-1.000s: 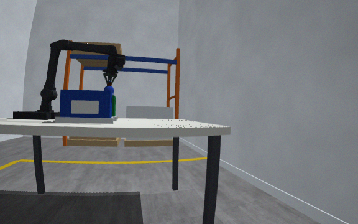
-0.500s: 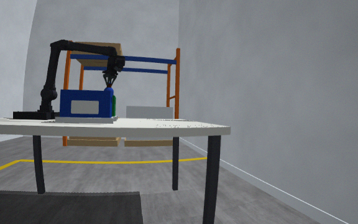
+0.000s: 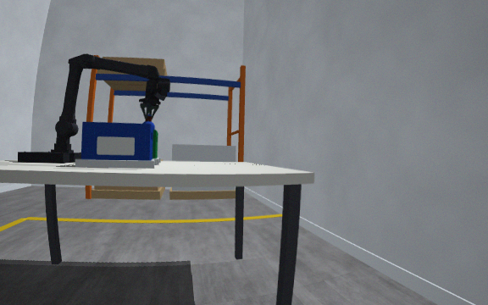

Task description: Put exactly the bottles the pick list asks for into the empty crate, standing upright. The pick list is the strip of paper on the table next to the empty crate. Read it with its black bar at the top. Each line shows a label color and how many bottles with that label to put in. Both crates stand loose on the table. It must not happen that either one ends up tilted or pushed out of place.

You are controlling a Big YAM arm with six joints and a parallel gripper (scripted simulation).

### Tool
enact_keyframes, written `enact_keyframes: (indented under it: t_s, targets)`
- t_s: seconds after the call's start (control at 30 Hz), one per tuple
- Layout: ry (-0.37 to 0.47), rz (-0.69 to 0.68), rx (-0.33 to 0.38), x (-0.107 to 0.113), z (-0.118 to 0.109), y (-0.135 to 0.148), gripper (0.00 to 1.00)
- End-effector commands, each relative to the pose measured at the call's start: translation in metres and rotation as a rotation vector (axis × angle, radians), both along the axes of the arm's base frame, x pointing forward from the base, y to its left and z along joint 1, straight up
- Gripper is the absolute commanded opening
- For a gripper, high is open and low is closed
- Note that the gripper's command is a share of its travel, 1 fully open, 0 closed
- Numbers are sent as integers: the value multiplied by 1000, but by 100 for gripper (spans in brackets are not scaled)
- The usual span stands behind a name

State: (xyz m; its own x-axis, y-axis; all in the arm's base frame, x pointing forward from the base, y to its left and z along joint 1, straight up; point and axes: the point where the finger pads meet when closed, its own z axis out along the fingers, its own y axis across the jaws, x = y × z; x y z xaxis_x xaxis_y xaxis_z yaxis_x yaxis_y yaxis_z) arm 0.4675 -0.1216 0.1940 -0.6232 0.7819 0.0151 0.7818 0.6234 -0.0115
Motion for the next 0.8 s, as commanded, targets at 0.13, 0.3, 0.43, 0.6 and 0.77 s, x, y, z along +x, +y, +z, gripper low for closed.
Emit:
enact_keyframes:
  t_s: [0.13, 0.3, 0.43, 0.6, 0.77]
  targets:
    - [-69, 5, -17, 7, 22, -1, 0]
    - [-62, 5, -17, 4, 14, -1, 0]
    - [-90, 5, -22, 13, 21, -2, 0]
    - [-80, 5, -20, 10, 13, -1, 0]
    - [-77, 5, -20, 9, 8, -1, 0]
